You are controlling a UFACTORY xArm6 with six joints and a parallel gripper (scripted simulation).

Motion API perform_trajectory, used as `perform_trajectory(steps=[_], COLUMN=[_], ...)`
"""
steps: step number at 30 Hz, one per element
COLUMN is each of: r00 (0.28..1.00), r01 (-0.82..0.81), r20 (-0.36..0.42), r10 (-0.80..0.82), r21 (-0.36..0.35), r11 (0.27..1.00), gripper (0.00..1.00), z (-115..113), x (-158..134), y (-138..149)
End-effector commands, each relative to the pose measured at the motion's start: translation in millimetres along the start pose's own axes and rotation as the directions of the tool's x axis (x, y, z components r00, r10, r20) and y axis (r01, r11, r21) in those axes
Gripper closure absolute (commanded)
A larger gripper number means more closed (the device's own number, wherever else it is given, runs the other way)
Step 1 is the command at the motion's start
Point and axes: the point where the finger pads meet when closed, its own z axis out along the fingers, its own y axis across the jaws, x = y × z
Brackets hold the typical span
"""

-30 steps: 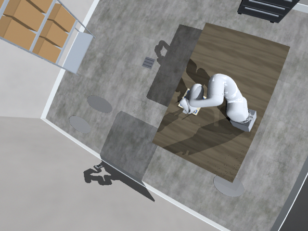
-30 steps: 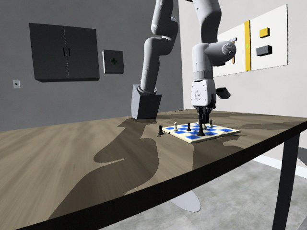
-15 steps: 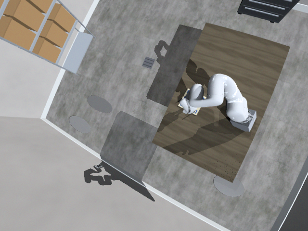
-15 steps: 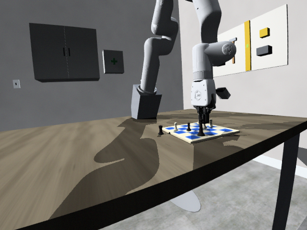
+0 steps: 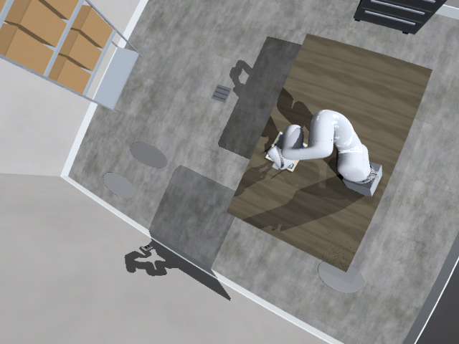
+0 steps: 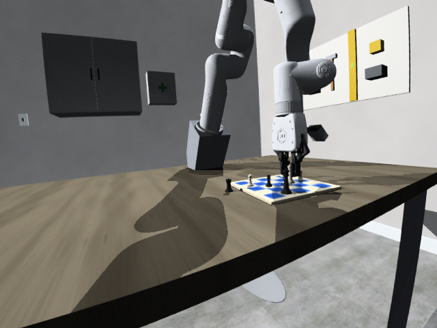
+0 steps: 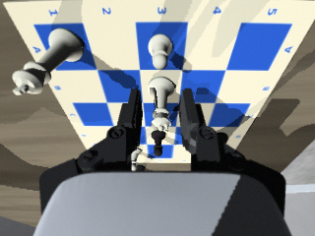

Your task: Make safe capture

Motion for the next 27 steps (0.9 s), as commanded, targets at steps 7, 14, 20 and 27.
perform_trajectory(steps=[7, 14, 20, 27], r00=[1.000, 1.000, 1.000, 1.000], r01=[0.000, 0.000, 0.000, 0.000], r20=[-0.001, 0.000, 0.000, 0.000], r10=[0.000, 0.000, 0.000, 0.000], r21=[-0.002, -0.002, -0.002, -0.002], r11=[1.000, 1.000, 1.000, 1.000], gripper=[0.58, 0.58, 0.58, 0.58], z=[-0.6, -2.9, -9.5, -37.7], x=[0.3, 0.2, 0.3, 0.3], y=[0.9, 0.9, 0.9, 0.9])
